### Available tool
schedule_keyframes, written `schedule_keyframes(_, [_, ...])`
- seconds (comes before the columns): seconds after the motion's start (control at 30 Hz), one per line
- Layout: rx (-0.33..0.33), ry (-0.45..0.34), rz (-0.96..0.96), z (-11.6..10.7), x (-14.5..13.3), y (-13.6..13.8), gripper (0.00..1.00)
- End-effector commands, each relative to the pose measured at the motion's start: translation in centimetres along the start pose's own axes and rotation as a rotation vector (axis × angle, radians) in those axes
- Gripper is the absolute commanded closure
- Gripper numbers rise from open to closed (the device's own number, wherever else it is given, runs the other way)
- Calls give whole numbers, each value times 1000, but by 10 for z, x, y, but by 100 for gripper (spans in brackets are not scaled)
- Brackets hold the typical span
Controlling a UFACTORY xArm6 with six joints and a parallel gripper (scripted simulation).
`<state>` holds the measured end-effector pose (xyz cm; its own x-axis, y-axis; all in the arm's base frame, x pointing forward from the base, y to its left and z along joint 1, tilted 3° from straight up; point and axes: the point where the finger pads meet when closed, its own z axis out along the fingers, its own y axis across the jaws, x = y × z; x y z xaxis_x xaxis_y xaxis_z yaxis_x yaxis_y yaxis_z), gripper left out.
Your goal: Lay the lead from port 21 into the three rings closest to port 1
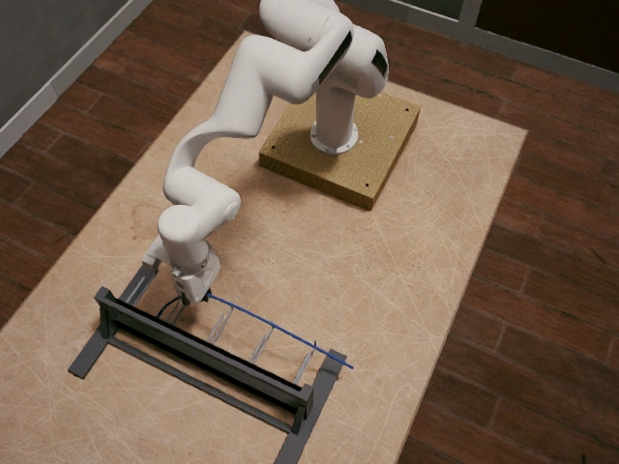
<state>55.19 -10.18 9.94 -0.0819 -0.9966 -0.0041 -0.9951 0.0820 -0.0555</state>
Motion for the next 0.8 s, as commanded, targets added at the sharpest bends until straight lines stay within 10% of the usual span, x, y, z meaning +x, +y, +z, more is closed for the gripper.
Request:
schedule_keyframes(0.0, [5, 1, 0, 0, 0, -1, 100])
schedule_keyframes(0.77, [5, 1, 0, 18, 0, -2, 100])
